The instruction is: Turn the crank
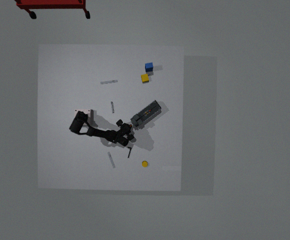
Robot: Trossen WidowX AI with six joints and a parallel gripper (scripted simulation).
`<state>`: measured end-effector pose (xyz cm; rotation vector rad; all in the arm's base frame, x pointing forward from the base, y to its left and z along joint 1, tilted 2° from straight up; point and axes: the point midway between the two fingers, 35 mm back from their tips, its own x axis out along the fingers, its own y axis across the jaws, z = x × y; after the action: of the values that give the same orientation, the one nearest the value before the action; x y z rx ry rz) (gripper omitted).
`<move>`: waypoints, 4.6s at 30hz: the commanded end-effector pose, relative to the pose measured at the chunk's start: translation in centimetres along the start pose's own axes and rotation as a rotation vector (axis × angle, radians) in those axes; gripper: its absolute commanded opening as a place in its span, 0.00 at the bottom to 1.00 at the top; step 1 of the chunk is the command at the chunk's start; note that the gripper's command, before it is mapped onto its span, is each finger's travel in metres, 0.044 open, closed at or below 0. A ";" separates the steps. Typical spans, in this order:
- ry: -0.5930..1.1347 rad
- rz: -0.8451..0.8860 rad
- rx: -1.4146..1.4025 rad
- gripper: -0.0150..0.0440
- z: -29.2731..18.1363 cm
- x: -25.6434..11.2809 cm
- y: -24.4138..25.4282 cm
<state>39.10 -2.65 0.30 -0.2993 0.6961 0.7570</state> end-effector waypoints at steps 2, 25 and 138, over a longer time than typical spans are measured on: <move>0.000 0.004 0.005 0.25 0.0 0.0 0.1; 0.000 0.000 0.000 0.83 0.0 0.0 0.0; 0.129 -0.189 0.158 1.00 15.4 -6.9 0.2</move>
<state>43.77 3.00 16.17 -0.2405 0.8396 0.4096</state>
